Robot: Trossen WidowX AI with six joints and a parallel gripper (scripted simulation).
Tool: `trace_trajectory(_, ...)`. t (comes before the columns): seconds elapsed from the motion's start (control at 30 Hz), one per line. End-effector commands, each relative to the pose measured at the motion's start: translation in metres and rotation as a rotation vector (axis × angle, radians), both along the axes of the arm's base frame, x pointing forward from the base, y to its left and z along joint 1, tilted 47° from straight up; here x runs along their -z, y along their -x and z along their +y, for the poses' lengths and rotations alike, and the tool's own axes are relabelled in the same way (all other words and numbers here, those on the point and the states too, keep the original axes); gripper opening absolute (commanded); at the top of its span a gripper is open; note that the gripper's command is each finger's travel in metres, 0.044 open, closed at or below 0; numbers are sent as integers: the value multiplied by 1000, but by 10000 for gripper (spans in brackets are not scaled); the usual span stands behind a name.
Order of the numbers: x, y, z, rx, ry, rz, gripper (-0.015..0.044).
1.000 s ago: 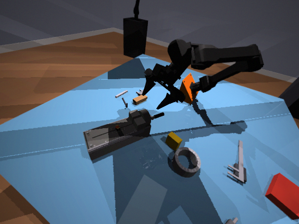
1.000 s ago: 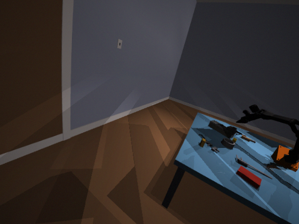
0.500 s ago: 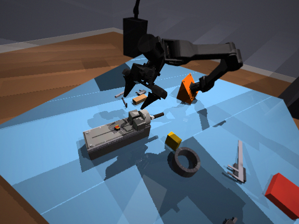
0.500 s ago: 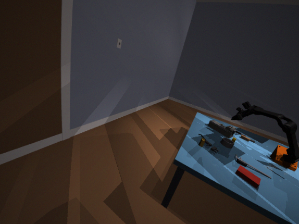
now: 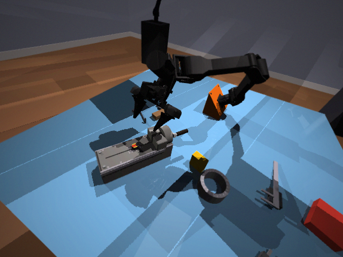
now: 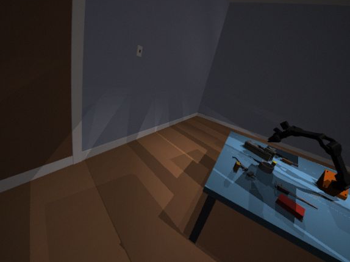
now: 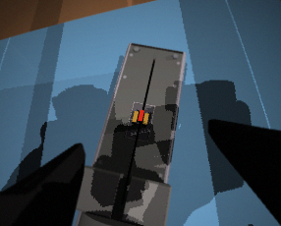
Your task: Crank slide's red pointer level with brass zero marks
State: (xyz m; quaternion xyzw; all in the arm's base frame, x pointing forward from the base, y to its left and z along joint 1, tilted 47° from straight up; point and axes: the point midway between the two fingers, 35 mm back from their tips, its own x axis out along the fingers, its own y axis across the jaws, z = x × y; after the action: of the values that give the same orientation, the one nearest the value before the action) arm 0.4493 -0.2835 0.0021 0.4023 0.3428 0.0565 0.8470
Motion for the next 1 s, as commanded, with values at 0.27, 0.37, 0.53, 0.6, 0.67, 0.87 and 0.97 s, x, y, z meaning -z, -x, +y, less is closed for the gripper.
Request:
trace_trajectory(0.27,10,-2,11,0,-2,5,440)
trace_trajectory(0.37,10,-2,11,0,-2,5,440)
trace_trajectory(0.53,10,-2,11,0,-2,5,440)
trace_trajectory(0.6,9,-2,10,-1,-2,5,440)
trace_trajectory(0.67,5,-1,6,-2,-2,5,440)
trace_trajectory(0.87,-18,4,-16,-7,-2,5,440)
trace_trajectory(0.97,-22,5,-18,-6,-2,6,440)
